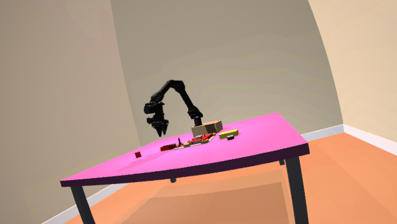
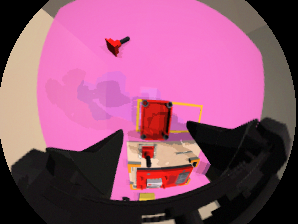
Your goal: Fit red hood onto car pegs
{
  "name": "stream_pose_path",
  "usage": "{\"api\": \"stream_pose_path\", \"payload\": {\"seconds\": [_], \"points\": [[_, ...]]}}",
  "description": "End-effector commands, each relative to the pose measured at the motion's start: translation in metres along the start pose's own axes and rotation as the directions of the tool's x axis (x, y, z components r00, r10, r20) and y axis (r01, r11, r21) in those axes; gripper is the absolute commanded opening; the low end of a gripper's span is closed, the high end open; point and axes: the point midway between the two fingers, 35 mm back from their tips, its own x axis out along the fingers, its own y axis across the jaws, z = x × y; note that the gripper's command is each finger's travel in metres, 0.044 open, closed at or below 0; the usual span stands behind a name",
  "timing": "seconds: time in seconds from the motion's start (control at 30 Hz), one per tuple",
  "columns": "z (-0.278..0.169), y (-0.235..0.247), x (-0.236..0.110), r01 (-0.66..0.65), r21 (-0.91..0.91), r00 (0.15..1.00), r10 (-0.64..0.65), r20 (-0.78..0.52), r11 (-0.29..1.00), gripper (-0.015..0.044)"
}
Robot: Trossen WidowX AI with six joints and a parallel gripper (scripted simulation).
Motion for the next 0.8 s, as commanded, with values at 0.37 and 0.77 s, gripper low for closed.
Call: {"api": "stream_pose_path", "payload": {"seconds": [0.37,0.77], "points": [[-0.009,-0.01,0.005,0.019,0.157,0.993,-0.001,-0.114,0.987,0.044],[-0.01,-0.01,0.013,0.019,0.157,0.993,0.0,-0.114,0.987,0.044]]}}
